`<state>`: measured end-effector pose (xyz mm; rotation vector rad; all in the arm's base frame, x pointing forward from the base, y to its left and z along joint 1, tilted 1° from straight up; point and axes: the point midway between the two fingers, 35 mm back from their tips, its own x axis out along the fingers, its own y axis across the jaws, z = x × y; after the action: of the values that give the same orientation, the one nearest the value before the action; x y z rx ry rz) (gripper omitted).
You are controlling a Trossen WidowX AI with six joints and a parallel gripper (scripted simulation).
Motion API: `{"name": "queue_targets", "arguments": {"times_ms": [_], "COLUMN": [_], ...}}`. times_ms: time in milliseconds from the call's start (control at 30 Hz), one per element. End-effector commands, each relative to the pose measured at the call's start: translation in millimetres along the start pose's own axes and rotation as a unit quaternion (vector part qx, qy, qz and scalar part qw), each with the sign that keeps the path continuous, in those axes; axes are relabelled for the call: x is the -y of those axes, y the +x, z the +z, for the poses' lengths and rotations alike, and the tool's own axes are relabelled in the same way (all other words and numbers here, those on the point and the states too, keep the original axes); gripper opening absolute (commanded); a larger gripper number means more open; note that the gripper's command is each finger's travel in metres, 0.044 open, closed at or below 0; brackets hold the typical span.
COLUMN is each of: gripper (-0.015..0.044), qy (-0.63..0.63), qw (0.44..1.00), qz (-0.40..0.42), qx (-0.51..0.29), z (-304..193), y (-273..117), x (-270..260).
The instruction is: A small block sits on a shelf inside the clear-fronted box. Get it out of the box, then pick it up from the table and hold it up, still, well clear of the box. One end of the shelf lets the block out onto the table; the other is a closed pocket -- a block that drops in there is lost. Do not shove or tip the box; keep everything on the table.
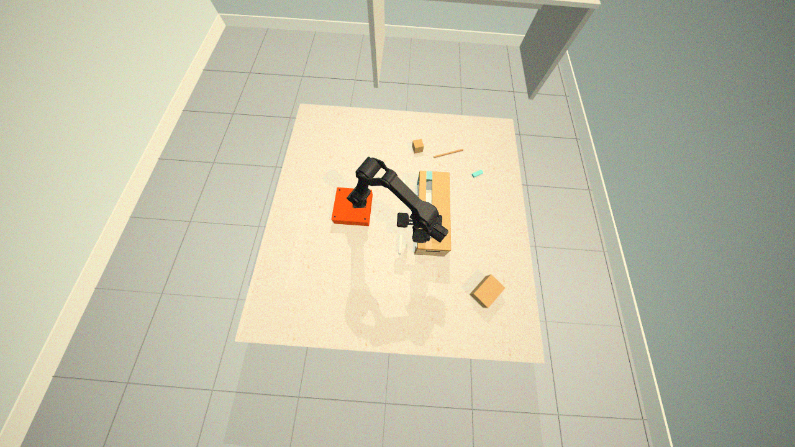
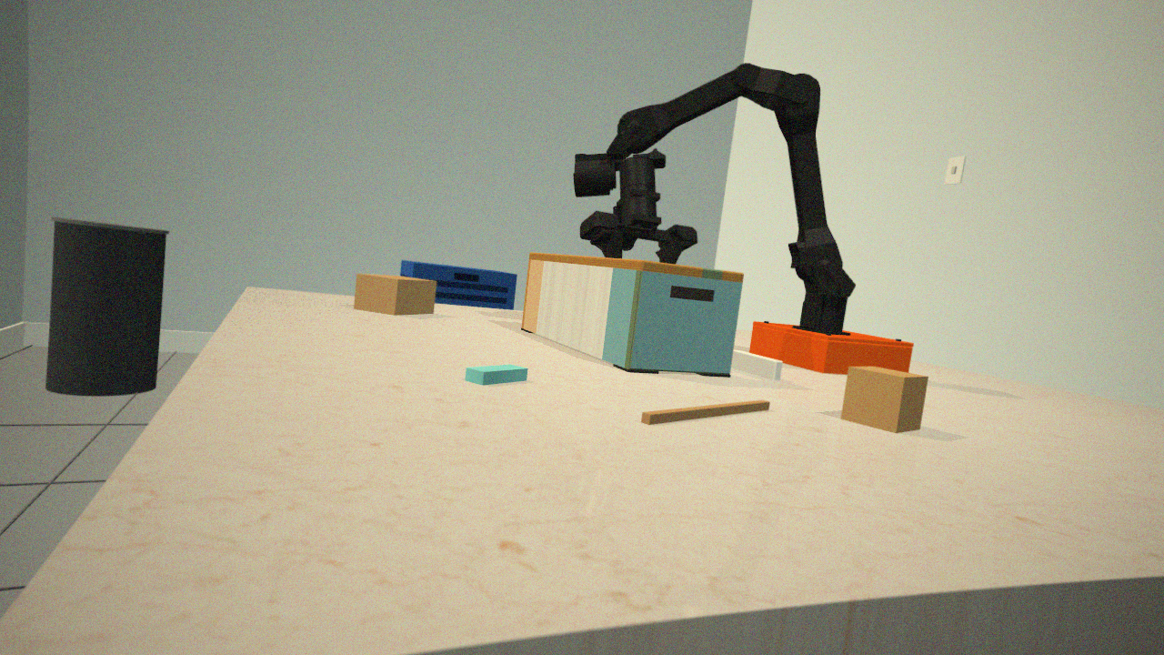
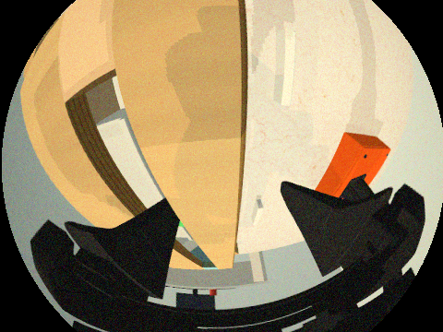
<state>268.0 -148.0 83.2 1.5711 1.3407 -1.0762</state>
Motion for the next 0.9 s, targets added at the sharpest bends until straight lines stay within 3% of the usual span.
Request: {"name": "queue_targets", "arguments": {"times_ms": [0,867], "gripper": [0.04,0.04], "qy": [0.003,0.001], "qw": [1.0,1.0], "qz": [-0.004,-0.001], "qx": [-0.002,-0.003], "z": [2.2,-33.4], "y": [8.8,24.8], "x": [1.2,-0.2]}}
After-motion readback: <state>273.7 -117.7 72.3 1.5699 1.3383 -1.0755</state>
